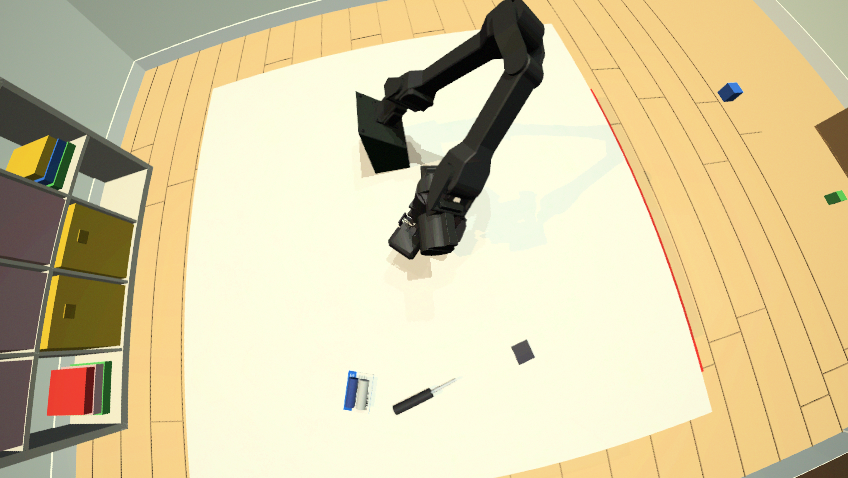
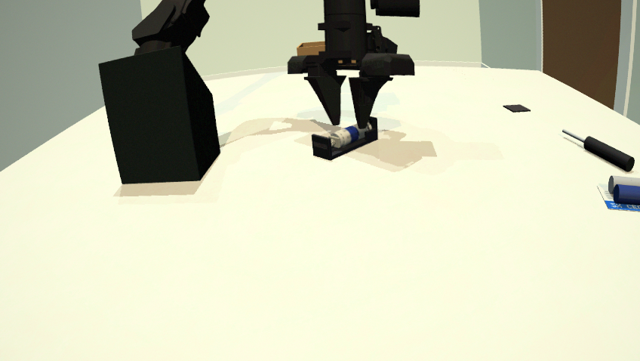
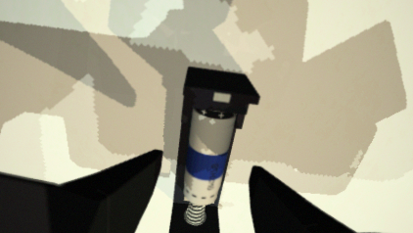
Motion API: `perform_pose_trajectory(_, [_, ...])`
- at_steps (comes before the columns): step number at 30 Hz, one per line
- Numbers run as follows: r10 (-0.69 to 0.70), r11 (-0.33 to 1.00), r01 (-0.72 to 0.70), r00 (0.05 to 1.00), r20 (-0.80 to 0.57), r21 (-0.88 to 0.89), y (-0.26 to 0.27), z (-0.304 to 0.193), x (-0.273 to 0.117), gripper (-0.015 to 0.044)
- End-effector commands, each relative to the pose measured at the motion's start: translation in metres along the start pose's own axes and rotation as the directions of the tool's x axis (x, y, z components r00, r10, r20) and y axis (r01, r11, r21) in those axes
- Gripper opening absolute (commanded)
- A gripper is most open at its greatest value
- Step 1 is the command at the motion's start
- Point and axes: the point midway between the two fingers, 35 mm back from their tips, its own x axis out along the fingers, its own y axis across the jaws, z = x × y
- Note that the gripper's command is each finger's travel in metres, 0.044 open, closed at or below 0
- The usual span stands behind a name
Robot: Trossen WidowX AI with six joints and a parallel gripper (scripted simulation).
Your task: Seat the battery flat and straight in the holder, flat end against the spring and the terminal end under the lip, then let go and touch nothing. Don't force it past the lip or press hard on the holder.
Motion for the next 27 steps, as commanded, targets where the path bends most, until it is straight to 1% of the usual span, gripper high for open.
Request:
perform_pose_trajectory(1, [-0.013,1.0,0.013,1.0,0.004,-0.005,-0.006,-0.002,-0.025,0.0299])
perform_pose_trajectory(4, [-0.013,1.0,0.013,1.0,0.004,-0.008,-0.008,-0.007,-0.054,0.0378])
perform_pose_trajectory(6, [-0.013,1.0,0.013,1.0,0.005,-0.009,-0.008,-0.009,-0.066,0.043])
perform_pose_trajectory(7, [-0.013,1.0,0.013,1.0,0.005,-0.009,-0.009,-0.009,-0.067,0.044])
perform_pose_trajectory(27, [-0.013,1.0,0.013,1.0,0.005,-0.01,-0.009,-0.009,-0.068,0.044])
